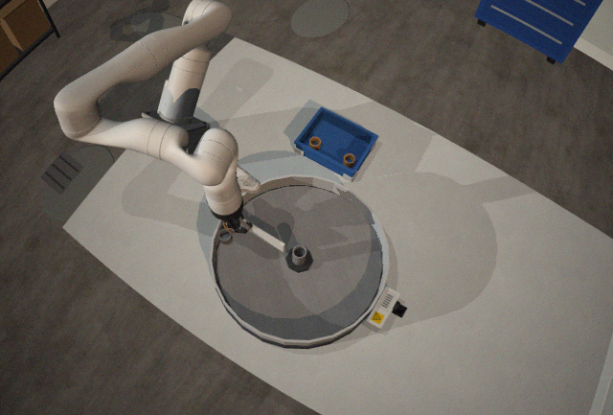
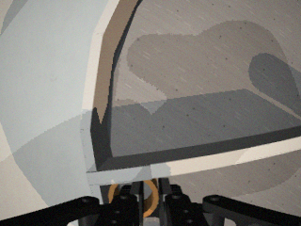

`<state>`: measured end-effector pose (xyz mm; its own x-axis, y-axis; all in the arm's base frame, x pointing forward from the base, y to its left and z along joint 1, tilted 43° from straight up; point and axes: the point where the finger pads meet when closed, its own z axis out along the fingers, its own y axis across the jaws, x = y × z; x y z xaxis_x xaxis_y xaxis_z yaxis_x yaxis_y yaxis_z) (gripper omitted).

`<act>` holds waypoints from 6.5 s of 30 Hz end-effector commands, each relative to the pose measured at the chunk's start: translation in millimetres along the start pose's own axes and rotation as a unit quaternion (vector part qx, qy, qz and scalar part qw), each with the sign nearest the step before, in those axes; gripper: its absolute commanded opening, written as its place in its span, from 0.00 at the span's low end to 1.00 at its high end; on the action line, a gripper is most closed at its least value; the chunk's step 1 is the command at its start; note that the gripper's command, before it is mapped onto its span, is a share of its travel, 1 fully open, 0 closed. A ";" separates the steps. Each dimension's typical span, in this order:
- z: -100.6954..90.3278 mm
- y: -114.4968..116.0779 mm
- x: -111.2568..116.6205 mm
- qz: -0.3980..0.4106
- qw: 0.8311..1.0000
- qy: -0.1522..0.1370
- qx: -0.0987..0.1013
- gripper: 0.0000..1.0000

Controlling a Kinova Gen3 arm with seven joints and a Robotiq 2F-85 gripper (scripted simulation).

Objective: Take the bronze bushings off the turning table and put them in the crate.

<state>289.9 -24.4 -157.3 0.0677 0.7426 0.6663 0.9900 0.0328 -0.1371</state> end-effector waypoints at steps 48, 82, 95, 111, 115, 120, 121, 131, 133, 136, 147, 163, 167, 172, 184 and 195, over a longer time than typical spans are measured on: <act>-1.0 1.3 -0.4 0.000 1.000 0.000 -0.002 0.00; -2.5 4.2 -0.2 0.000 1.000 0.000 0.000 0.00; -8.5 4.2 -0.2 0.000 1.000 0.000 0.000 0.00; -15.9 4.1 -0.1 0.000 1.000 0.000 0.000 0.00; -15.9 4.1 -0.1 0.000 1.000 0.000 0.000 0.00; -23.4 4.1 0.0 0.000 1.000 0.000 0.000 0.00; -23.4 4.1 0.0 0.000 1.000 0.000 0.000 0.00; -23.4 4.1 0.0 0.000 1.000 0.000 0.000 0.00; -24.8 4.1 0.0 0.000 1.000 0.000 0.000 0.00; -29.3 4.1 0.0 0.000 1.000 0.000 0.000 0.00; -30.8 4.1 0.0 0.000 1.000 0.000 0.000 0.00; -38.3 4.1 0.0 0.000 1.000 0.000 0.000 0.00; -39.8 4.1 0.0 0.000 1.000 0.000 0.000 0.00; -45.8 4.1 0.0 0.000 1.000 0.000 0.000 0.00; -49.9 4.1 0.0 0.000 1.000 0.000 0.000 0.00; -66.4 4.1 0.1 0.000 1.000 0.000 0.000 0.00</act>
<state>301.8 -67.5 -109.6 0.0677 0.7417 0.6673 0.9900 0.0332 -0.1372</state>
